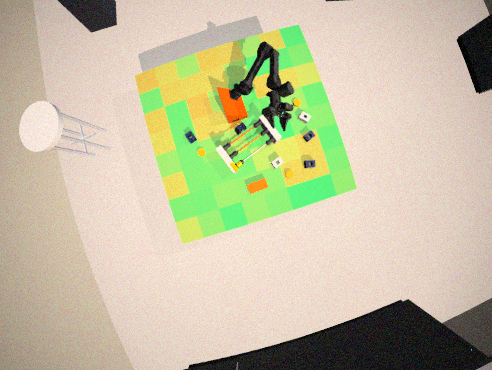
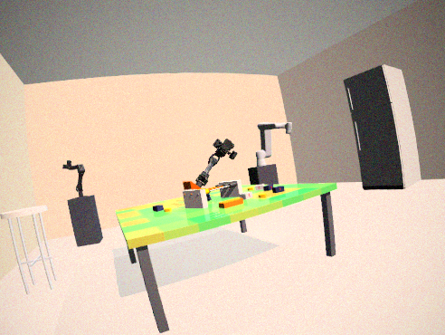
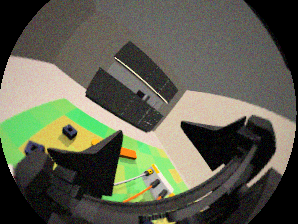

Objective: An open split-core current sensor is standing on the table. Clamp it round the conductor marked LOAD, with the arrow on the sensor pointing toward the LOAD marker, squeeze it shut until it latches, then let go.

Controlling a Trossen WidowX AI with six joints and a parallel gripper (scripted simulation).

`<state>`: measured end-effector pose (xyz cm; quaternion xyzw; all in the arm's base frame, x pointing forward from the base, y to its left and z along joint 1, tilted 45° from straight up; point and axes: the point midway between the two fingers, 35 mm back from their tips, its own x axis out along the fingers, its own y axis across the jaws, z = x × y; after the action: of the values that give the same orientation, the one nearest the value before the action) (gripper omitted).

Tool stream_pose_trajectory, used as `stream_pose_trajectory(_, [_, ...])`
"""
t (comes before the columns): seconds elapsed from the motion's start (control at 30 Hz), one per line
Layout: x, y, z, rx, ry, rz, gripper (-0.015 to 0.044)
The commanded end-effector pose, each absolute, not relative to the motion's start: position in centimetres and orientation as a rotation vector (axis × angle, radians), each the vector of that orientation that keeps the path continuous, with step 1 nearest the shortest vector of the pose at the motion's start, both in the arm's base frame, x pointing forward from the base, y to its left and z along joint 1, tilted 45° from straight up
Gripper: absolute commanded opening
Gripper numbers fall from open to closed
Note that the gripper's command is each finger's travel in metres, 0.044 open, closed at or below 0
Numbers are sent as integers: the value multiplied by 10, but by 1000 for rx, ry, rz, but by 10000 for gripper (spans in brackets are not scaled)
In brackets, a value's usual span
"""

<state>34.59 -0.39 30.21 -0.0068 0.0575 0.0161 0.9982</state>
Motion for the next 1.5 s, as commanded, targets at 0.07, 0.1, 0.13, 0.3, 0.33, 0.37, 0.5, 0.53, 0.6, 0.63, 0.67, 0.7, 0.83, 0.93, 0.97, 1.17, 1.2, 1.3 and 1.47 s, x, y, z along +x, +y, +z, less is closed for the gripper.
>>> stream_pose_trajectory(0.07, [391, -17, 248, 0, 407, 88, 440])
stream_pose_trajectory(0.1, [398, -20, 240, 10, 455, 100, 440])
stream_pose_trajectory(0.13, [404, -23, 230, 22, 502, 113, 440])
stream_pose_trajectory(0.3, [429, -39, 182, 109, 730, 180, 440])
stream_pose_trajectory(0.33, [433, -42, 173, 132, 773, 193, 440])
stream_pose_trajectory(0.37, [437, -46, 163, 157, 815, 207, 440])
stream_pose_trajectory(0.5, [446, -60, 123, 275, 972, 260, 440])
stream_pose_trajectory(0.53, [448, -64, 113, 309, 1008, 274, 440])
stream_pose_trajectory(0.6, [450, -71, 93, 381, 1077, 299, 440])
stream_pose_trajectory(0.63, [450, -74, 83, 420, 1109, 312, 440])
stream_pose_trajectory(0.67, [450, -78, 73, 461, 1140, 324, 440])
stream_pose_trajectory(0.7, [450, -81, 64, 503, 1169, 336, 440])
stream_pose_trajectory(0.83, [447, -94, 28, 677, 1267, 377, 440])
stream_pose_trajectory(0.93, [446, -96, 22, 708, 1281, 385, 440])
stream_pose_trajectory(0.97, [446, -96, 22, 708, 1281, 385, 440])
stream_pose_trajectory(1.17, [446, -96, 22, 708, 1281, 385, 440])
stream_pose_trajectory(1.2, [446, -96, 22, 708, 1281, 385, 440])
stream_pose_trajectory(1.3, [446, -96, 22, 708, 1281, 385, 440])
stream_pose_trajectory(1.47, [446, -96, 22, 708, 1281, 385, 440])
